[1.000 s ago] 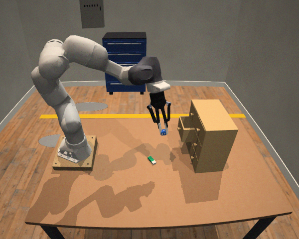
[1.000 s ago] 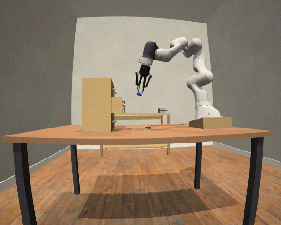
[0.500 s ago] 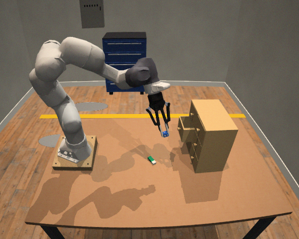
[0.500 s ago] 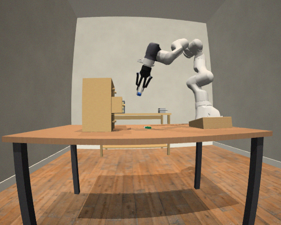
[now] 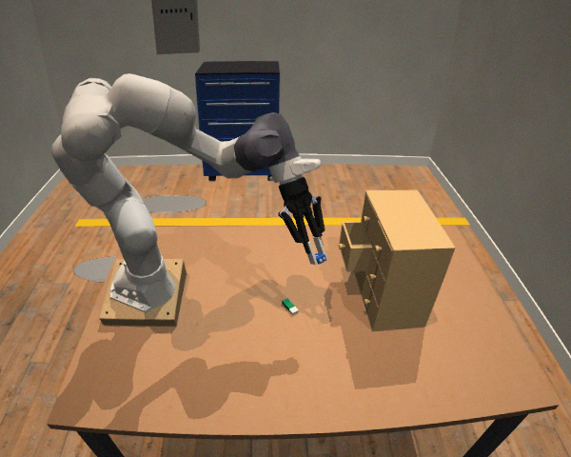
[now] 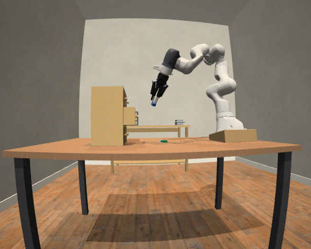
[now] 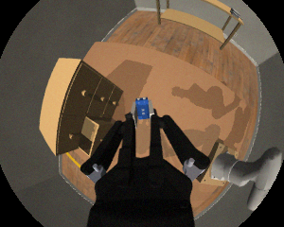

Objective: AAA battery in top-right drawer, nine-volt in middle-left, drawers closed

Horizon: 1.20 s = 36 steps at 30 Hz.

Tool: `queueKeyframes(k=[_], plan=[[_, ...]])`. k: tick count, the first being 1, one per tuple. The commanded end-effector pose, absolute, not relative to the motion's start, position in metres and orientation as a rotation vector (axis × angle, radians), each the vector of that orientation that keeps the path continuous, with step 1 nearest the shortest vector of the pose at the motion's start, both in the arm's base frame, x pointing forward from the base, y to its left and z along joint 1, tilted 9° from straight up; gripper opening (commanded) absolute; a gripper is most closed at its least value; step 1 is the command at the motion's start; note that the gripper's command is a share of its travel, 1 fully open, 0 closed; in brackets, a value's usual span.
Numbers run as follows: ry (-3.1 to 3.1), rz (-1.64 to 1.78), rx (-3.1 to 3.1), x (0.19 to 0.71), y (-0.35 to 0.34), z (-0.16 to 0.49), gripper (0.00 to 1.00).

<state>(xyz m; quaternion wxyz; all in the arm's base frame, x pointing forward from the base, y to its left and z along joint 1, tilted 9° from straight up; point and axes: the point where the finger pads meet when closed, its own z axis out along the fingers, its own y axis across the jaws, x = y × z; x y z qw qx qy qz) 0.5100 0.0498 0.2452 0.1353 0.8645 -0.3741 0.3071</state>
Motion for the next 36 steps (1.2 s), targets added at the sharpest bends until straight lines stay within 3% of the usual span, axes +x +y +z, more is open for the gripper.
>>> queueKeyframes(k=[1,36], plan=[[-0.697,0.864,2.563,0.5136,0.0481,0.2485,0.14],[0.454,0.754,2.383,0.5200,0.0442,0.2505,0.14]])
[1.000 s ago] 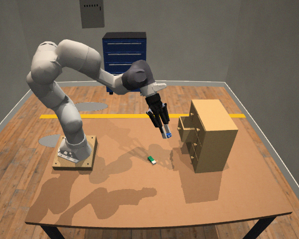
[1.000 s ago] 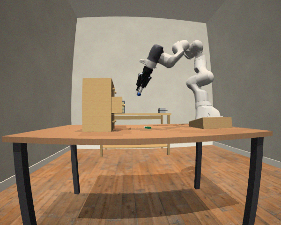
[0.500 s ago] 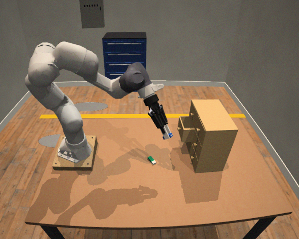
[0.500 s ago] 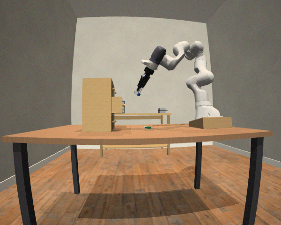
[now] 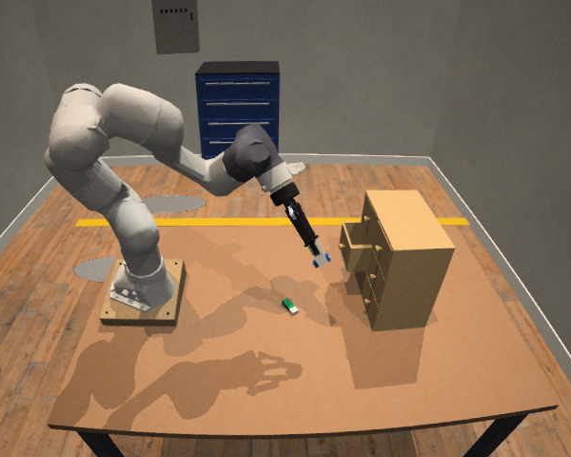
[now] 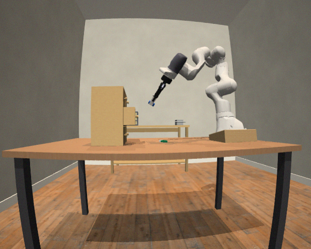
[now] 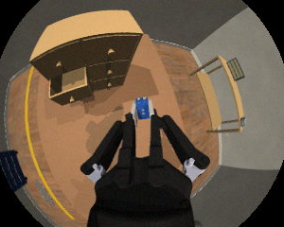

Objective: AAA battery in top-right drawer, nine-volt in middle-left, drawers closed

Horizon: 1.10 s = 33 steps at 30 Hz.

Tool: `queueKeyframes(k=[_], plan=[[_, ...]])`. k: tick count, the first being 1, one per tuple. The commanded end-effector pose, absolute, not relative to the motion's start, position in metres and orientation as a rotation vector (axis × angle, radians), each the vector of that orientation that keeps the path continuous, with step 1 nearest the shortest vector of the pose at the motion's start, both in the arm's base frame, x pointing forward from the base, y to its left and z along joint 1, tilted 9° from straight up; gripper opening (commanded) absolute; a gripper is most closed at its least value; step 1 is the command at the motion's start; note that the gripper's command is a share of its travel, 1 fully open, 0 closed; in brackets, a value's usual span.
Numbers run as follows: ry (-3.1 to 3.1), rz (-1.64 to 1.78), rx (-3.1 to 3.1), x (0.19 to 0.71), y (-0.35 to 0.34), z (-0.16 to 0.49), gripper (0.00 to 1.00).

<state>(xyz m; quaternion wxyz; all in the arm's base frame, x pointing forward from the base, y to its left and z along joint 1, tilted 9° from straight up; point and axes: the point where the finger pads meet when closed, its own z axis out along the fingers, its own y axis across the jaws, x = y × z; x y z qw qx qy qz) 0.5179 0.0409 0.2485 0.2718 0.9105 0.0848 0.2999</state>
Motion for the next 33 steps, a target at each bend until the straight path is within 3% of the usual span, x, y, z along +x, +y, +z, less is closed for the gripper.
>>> queueKeyframes(k=[1,33], plan=[[0.454,0.754,2.383,0.520,0.044,0.250,0.14],[1.441,0.519,1.723,0.516,0.067,0.240,0.14]])
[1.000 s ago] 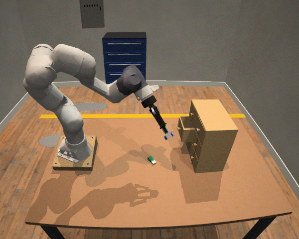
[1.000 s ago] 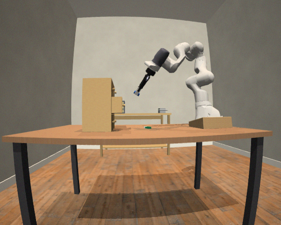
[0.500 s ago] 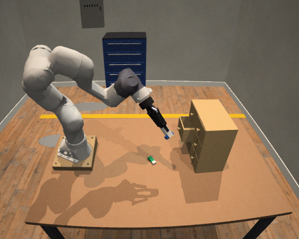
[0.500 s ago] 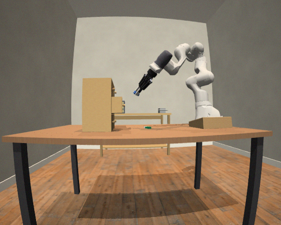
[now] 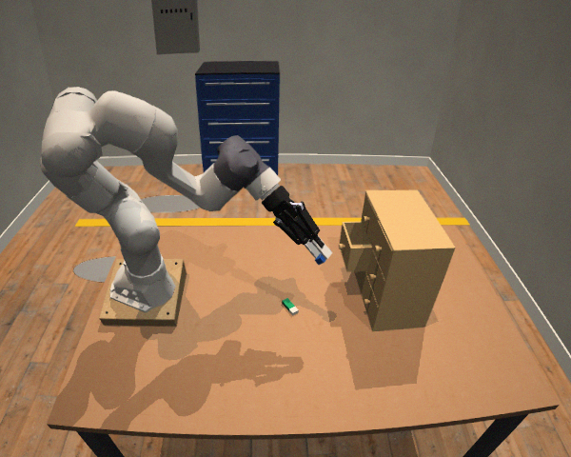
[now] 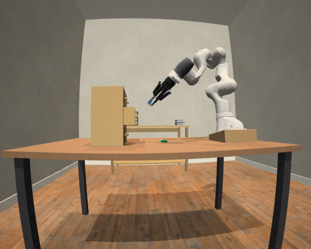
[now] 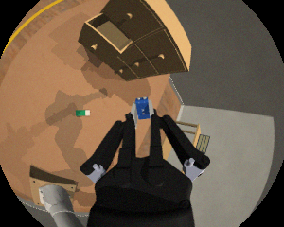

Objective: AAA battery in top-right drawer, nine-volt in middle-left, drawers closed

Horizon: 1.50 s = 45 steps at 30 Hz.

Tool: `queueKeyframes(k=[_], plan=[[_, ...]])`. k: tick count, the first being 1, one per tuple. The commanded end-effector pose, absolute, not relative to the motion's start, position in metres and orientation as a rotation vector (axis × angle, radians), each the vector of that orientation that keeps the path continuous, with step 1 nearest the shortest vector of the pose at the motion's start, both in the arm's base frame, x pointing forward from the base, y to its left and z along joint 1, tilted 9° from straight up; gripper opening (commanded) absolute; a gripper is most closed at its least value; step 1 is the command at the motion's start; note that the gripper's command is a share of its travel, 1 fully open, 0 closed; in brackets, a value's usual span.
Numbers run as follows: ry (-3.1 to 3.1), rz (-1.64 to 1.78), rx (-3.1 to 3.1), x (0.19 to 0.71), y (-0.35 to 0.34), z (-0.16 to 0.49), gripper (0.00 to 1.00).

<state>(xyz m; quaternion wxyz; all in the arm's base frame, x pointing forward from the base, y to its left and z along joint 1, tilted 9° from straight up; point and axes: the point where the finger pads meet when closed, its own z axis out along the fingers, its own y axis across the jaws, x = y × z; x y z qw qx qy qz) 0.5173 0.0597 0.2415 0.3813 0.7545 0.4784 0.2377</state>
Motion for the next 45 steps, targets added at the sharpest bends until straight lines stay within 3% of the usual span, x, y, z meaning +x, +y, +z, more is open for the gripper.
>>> queueKeyframes(k=[1,45], plan=[[1.464,0.510,1.700,0.516,0.067,0.240,0.14],[2.093,0.125,0.326,0.483,0.134,0.210,0.14]])
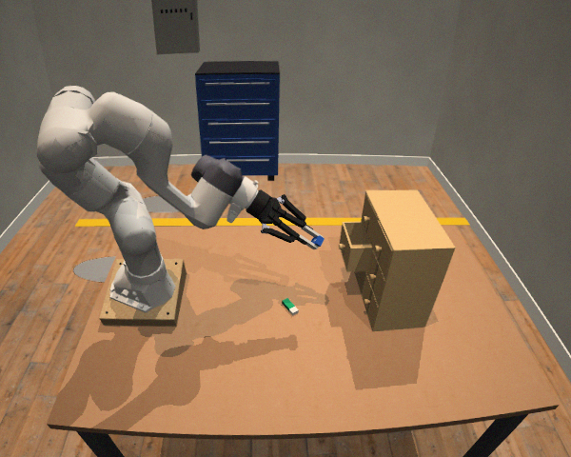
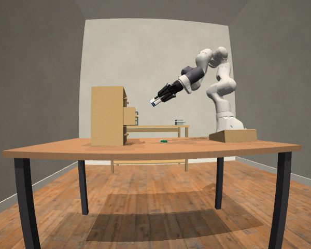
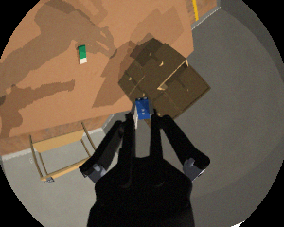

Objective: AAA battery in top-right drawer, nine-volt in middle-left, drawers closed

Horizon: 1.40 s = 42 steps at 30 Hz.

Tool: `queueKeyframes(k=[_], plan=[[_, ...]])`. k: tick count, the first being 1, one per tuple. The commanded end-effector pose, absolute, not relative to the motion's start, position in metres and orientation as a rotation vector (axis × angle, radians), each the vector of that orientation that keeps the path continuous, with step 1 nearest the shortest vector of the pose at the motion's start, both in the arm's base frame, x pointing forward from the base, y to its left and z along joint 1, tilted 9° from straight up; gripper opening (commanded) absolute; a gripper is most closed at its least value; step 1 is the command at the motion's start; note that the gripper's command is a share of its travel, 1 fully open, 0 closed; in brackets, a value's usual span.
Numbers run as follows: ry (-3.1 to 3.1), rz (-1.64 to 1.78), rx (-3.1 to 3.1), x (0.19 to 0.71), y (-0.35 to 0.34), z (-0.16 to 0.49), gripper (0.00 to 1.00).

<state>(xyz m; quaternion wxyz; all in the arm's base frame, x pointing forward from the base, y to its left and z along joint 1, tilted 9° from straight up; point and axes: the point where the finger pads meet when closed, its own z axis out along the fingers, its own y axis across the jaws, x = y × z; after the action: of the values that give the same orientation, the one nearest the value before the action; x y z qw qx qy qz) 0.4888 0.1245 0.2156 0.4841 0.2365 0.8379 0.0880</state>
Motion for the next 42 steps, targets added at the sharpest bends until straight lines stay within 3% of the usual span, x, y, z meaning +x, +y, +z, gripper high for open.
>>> queueKeyframes(k=[1,16,42], plan=[[2.093,0.125,0.326,0.483,0.134,0.210,0.14],[2.070,-0.032,-0.302,0.455,0.172,0.196,0.14],[2.064,-0.038,-0.322,0.469,0.177,0.195,0.14]])
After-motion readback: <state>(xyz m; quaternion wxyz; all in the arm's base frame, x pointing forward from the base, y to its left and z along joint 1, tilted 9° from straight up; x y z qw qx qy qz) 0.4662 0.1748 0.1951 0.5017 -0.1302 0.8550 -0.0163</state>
